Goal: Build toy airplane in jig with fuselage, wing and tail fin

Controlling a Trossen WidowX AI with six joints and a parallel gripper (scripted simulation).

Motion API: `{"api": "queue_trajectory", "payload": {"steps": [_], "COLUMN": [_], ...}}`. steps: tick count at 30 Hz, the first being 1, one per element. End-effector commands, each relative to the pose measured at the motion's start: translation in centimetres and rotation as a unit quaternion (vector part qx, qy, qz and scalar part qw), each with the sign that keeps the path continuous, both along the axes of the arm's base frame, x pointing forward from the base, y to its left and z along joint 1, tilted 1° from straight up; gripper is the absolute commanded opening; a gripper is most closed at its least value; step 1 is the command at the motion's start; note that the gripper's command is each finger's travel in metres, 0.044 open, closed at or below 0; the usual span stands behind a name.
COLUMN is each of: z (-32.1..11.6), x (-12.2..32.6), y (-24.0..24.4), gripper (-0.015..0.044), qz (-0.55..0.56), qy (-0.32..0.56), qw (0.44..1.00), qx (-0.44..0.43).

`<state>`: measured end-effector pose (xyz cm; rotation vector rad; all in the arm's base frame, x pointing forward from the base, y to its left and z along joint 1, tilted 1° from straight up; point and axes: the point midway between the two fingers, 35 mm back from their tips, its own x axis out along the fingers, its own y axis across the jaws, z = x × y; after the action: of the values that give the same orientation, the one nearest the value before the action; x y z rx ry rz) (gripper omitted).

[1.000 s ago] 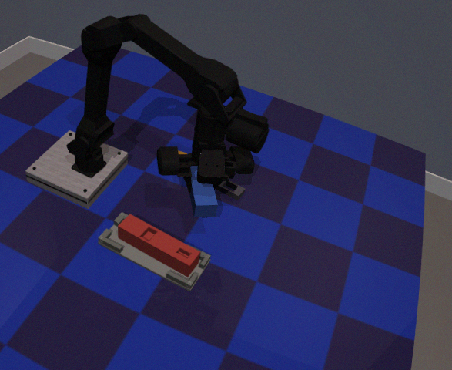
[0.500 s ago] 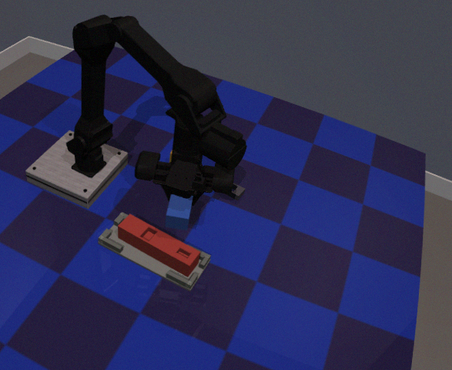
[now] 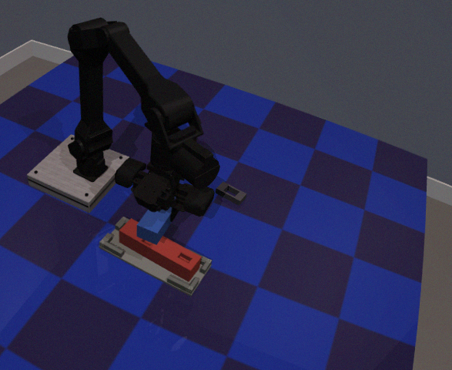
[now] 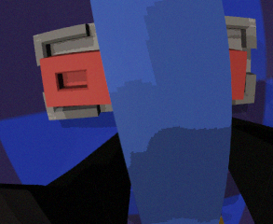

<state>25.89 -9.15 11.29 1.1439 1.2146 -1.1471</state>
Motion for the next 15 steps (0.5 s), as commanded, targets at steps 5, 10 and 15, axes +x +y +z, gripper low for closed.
{"api": "queue_trajectory", "payload": {"steps": [5, 10, 15], "z": [-0.59, -0.59, -0.60], "x": [-1.58, -1.58, -1.58], "y": [-1.54, -1.54, -1.53], "gripper": [0.0000, 0.0131, 0.0195], "qz": [-0.066, -0.066, -0.066], "qy": [0.001, 0.001, 0.001], "qw": [0.998, 0.998, 0.998], "qx": [0.000, 0.000, 0.000]}}
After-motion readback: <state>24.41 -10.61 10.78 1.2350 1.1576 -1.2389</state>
